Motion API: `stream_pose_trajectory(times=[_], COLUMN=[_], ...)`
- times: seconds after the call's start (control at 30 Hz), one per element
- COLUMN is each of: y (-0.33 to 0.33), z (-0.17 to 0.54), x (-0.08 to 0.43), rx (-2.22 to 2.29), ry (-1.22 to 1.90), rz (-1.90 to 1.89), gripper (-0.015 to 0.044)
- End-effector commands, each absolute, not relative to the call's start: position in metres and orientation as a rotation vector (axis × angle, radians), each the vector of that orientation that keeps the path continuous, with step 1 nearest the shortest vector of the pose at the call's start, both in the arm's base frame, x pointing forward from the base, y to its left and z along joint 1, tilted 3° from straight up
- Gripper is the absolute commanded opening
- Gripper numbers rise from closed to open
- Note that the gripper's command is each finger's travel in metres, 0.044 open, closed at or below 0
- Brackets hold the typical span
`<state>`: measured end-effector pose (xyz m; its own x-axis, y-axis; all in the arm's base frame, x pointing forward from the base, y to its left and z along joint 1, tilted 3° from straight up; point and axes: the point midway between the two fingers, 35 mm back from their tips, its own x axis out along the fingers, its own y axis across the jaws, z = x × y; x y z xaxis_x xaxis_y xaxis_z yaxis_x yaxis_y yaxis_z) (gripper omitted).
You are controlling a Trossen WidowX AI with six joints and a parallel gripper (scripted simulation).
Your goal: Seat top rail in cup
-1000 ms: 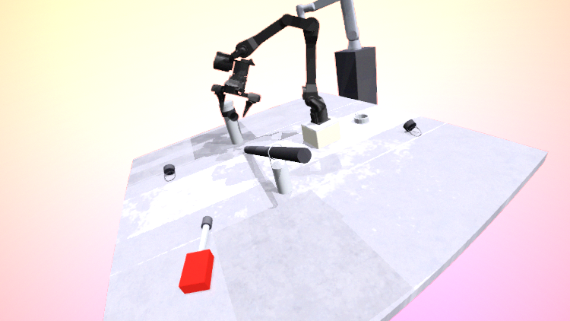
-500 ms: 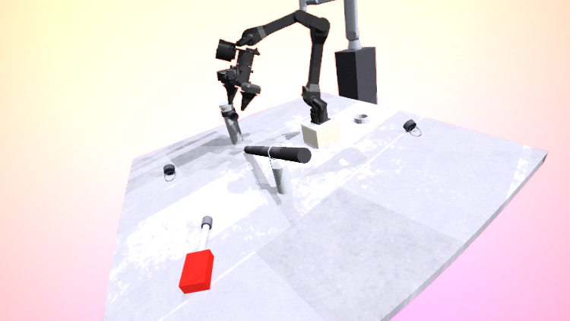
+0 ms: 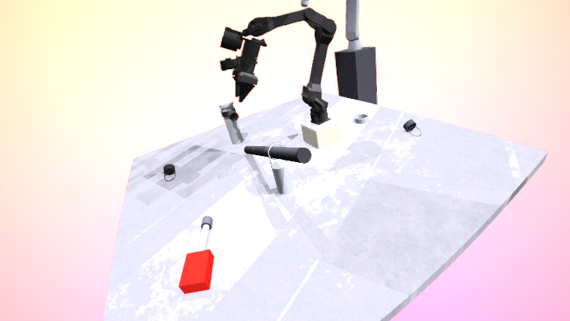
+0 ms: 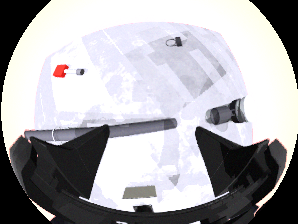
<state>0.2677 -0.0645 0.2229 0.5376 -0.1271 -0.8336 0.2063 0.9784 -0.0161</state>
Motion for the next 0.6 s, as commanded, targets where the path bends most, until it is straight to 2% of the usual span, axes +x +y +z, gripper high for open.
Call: stream_pose_trajectory(times=[0.0,0.3,0.47,0.57], y=[-0.063,-0.052,-0.045,-0.042], z=[0.215,0.157,0.124,0.115], x=[0.271,0.286,0.289,0.290], rx=[-0.021,-0.753,-1.121,-1.213], ry=[1.034,1.240,1.220,1.192], rz=[-0.134,0.505,0.965,1.103], gripper=[0.0440,0.0440,0.0440,0.0440])
